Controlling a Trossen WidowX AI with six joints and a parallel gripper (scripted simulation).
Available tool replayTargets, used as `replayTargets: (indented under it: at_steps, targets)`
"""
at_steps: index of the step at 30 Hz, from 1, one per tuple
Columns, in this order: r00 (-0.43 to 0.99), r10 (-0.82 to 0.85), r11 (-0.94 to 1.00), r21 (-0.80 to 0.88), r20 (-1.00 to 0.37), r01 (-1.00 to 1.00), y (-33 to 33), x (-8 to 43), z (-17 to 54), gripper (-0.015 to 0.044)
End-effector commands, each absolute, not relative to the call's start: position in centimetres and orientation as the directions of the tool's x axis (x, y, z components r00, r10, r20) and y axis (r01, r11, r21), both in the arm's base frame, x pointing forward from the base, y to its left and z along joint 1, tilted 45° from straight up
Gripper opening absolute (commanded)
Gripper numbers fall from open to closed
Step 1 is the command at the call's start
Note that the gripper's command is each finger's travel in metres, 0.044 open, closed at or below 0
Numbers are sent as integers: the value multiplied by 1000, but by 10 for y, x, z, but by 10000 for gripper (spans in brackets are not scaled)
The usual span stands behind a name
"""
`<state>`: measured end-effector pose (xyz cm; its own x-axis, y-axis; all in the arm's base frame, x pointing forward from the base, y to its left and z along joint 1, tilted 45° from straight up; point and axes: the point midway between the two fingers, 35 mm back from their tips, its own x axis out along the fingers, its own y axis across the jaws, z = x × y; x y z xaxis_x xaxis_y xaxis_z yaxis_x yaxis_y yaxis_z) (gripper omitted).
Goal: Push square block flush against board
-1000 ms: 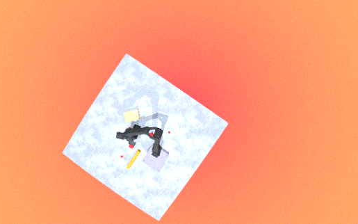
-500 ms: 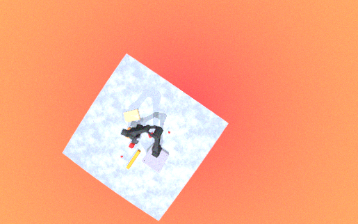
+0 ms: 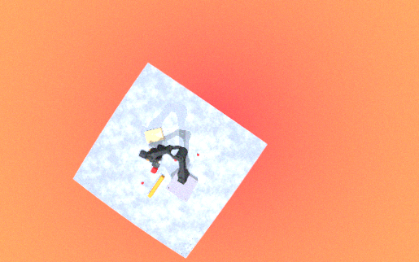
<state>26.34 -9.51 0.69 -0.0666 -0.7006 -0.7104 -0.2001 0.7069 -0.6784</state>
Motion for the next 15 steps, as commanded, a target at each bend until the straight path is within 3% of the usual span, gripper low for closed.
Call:
replayTargets:
  at_steps: [1,15]
  targets:
    - [-57,-702,705,-682,-710,-193,-94,273,8,0]
    - [-56,-702,706,-682,-710,-192,-92,296,4,0]
